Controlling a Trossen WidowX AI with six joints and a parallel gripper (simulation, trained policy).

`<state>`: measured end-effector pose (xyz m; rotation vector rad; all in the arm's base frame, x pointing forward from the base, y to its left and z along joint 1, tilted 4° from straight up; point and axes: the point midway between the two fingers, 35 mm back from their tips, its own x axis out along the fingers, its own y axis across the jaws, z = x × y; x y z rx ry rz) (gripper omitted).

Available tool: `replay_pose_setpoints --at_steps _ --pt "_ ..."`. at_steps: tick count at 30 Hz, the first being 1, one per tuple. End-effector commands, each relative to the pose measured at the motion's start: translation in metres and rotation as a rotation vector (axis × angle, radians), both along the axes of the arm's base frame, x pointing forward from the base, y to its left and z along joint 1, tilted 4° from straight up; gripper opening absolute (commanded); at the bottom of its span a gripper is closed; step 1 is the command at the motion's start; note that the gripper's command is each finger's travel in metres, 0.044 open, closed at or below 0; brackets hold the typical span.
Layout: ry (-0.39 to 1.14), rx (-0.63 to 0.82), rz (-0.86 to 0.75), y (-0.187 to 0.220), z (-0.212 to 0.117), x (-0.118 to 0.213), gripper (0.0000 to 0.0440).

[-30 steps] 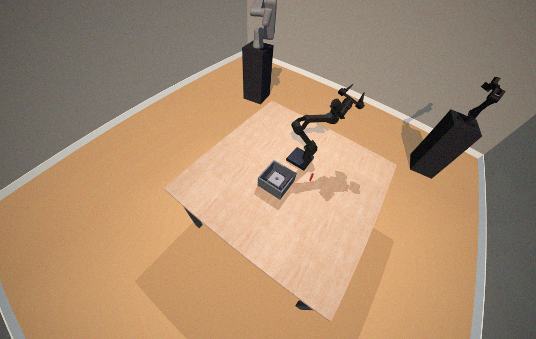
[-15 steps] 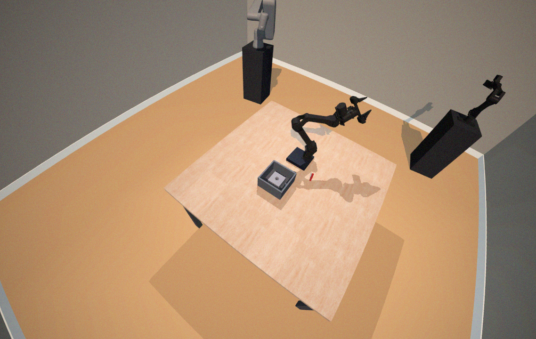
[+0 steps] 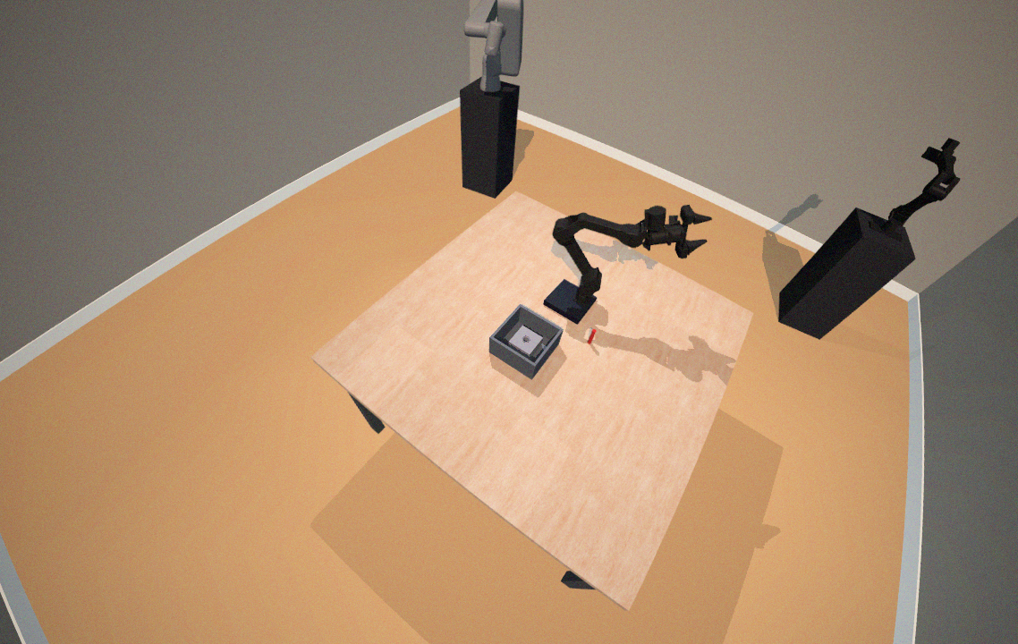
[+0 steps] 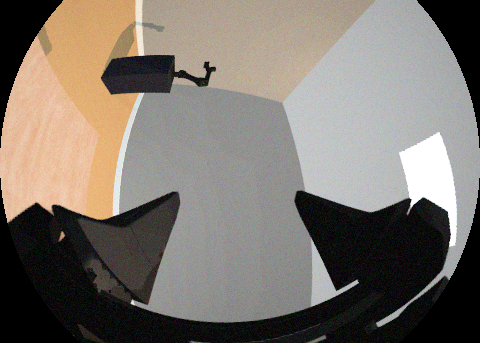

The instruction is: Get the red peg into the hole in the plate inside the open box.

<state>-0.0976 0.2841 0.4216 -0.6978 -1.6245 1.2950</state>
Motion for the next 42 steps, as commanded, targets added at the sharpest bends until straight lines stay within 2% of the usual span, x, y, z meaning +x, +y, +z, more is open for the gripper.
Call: replay_pose_setpoints --at_steps 1,12,22,42 --pt "0.071 -0.095 -0.048 0.009 -0.015 0.017 0.0440" --pt "0.322 -0.347 -0.200 0.024 -0.057 0.070 0.0440" --pt "0.587 -0.517 -0.355 0.024 -0.093 0.117 0.0440" --pt "1.185 -0.691 -0.681 -0.007 -0.156 0.196 0.0440"
